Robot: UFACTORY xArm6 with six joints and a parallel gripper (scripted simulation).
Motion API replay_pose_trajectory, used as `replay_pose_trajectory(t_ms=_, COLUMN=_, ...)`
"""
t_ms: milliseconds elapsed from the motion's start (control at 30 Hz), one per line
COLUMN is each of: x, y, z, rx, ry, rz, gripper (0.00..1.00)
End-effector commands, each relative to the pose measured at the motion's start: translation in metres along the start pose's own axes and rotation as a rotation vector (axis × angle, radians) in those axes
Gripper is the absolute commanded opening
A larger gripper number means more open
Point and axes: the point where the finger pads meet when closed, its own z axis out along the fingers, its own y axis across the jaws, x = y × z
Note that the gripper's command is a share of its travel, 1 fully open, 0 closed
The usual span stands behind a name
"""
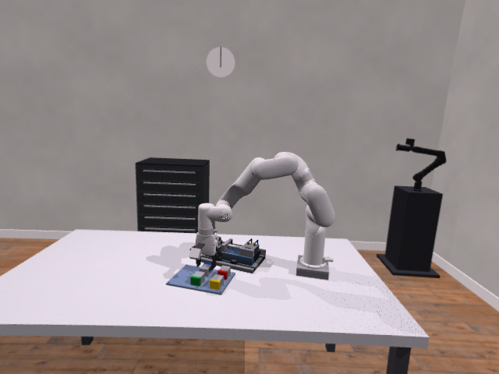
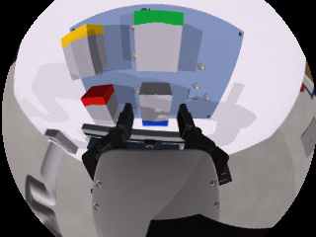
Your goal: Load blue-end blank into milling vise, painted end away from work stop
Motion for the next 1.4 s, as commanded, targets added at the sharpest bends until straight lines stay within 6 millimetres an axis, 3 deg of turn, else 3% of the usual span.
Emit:
replay_pose_trajectory(t_ms=0, x=0.0006, y=0.0014, z=-0.0047, rx=-0.004, ry=0.002, rz=0.0, gripper=0.76)
replay_pose_trajectory(t_ms=1367, x=0.0005, y=0.0012, z=-0.0102, rx=-0.004, ry=0.002, rz=0.0, gripper=0.76)
